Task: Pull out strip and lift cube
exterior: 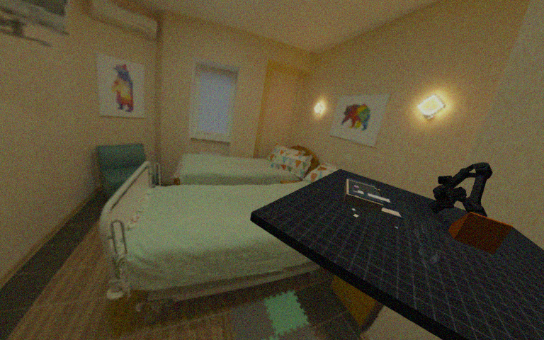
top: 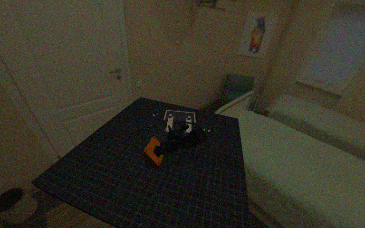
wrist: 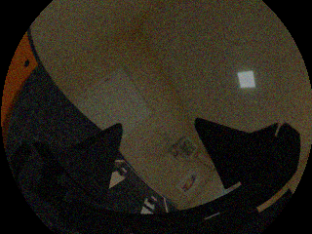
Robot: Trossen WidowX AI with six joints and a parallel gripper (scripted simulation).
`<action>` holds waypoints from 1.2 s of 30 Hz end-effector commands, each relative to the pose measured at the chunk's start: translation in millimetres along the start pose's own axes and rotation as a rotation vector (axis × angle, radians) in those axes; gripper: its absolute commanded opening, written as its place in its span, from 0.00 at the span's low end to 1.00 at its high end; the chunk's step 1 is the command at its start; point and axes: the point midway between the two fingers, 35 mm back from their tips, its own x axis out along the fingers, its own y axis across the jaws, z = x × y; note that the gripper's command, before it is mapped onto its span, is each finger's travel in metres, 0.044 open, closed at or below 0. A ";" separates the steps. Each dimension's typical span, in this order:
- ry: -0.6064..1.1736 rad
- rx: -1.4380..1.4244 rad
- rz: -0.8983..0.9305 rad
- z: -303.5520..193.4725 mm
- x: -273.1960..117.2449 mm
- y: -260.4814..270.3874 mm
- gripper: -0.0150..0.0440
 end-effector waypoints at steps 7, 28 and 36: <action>-0.241 -0.470 0.161 12.7 11.0 25.5 0.93; -2.434 -2.780 0.610 -98.6 62.7 92.3 0.93; -3.311 -2.608 0.932 -110.0 93.8 29.4 0.93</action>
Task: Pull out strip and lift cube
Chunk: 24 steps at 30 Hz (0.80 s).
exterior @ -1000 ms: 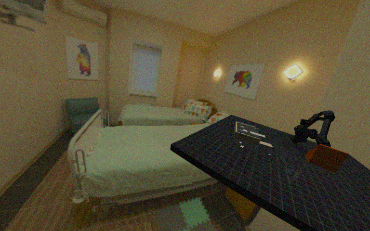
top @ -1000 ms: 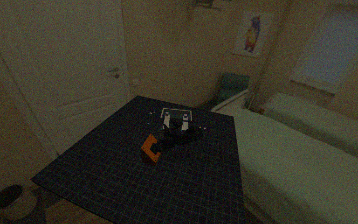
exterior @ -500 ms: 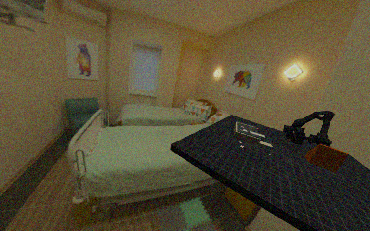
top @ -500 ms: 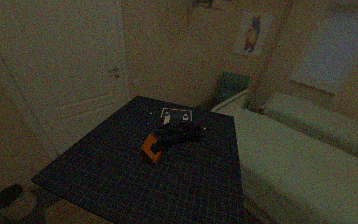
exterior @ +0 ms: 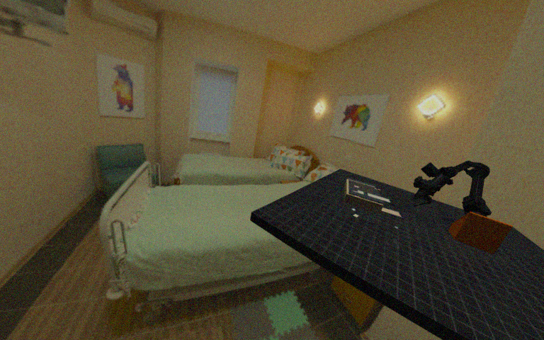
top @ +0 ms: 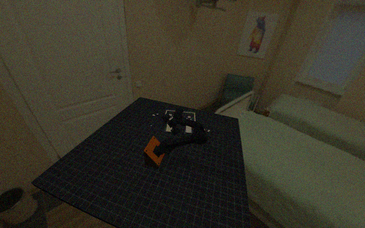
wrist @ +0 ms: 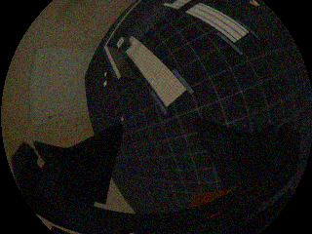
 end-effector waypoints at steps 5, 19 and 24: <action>-0.557 -0.611 -0.371 67.8 -70.8 45.5 0.93; -0.557 -0.611 -0.371 67.8 -70.8 45.5 0.93; -0.557 -0.611 -0.371 67.8 -70.8 45.5 0.93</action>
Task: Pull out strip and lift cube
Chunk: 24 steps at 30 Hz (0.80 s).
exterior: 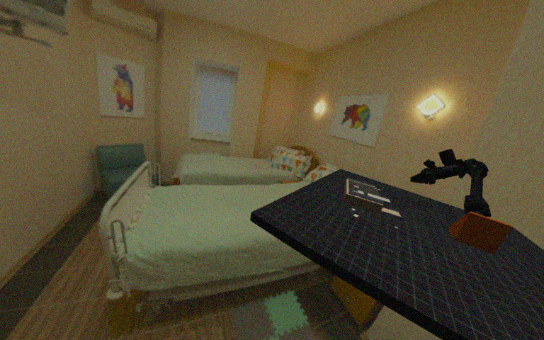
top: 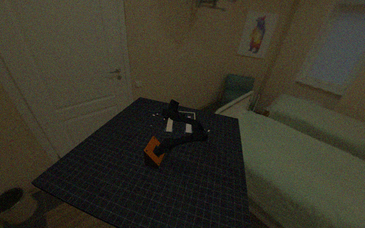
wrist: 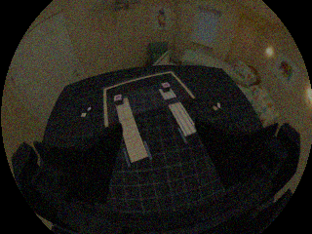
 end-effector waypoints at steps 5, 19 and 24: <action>0.023 -0.018 0.005 1.3 4.3 3.2 0.84; 0.682 -0.256 0.147 -40.0 81.2 54.9 0.25; 0.934 -0.303 0.154 -64.7 92.9 57.5 0.25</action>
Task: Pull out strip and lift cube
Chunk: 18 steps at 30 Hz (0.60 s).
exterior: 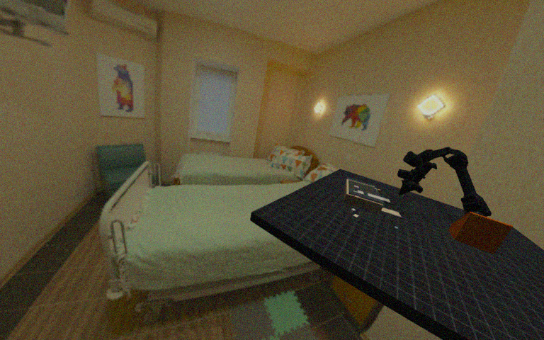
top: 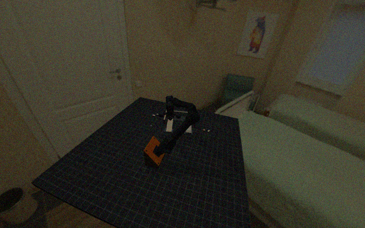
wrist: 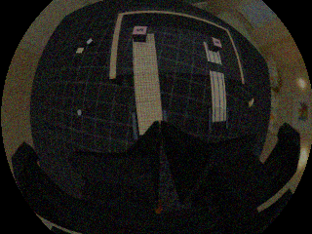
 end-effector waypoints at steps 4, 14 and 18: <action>0.305 -0.029 0.039 -12.4 31.6 4.5 0.25; 0.304 -0.029 0.040 -13.8 38.5 4.9 0.25; 0.304 -0.029 0.040 -15.3 44.8 5.3 0.25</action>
